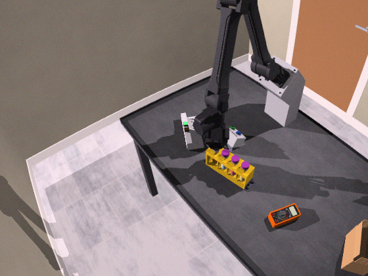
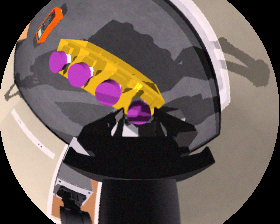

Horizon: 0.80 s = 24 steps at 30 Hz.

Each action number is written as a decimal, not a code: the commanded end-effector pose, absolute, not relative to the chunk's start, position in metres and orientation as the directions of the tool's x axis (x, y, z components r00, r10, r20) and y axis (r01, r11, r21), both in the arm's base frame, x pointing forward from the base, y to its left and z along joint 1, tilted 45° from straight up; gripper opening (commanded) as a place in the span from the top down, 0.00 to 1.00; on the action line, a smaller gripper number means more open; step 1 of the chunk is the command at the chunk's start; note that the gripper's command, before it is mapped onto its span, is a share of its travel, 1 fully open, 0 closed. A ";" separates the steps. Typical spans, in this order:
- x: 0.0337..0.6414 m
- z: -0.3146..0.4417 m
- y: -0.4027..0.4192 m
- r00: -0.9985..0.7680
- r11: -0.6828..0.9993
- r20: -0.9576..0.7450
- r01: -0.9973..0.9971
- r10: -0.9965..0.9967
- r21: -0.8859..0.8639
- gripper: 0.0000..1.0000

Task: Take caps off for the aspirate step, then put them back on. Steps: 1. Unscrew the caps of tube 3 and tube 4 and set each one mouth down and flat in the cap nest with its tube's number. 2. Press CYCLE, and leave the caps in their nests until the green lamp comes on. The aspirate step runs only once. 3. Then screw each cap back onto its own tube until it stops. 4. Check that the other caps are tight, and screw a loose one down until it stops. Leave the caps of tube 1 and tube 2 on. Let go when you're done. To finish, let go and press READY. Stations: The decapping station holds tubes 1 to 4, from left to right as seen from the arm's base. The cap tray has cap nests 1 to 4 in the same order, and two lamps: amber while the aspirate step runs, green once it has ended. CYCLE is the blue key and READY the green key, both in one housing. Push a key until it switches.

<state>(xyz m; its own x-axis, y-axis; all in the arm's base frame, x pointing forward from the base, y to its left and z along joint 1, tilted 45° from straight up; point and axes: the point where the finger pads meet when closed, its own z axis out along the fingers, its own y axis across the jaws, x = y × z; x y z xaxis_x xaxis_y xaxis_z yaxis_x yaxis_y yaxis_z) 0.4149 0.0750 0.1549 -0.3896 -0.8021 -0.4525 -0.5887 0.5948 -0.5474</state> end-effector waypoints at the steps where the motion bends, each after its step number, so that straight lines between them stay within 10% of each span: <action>1: 0.420 0.172 0.082 -0.215 0.387 -0.331 -0.651 -0.919 -0.652 0.51; 24: 0.421 0.170 0.083 0.282 -0.334 0.194 -0.633 -0.940 -0.698 0.51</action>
<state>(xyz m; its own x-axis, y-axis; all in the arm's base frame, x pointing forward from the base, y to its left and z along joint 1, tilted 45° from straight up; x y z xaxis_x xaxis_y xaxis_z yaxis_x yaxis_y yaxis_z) 0.4149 0.0752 0.1549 0.1738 -0.9796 0.1010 -0.6841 -0.1939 -0.7031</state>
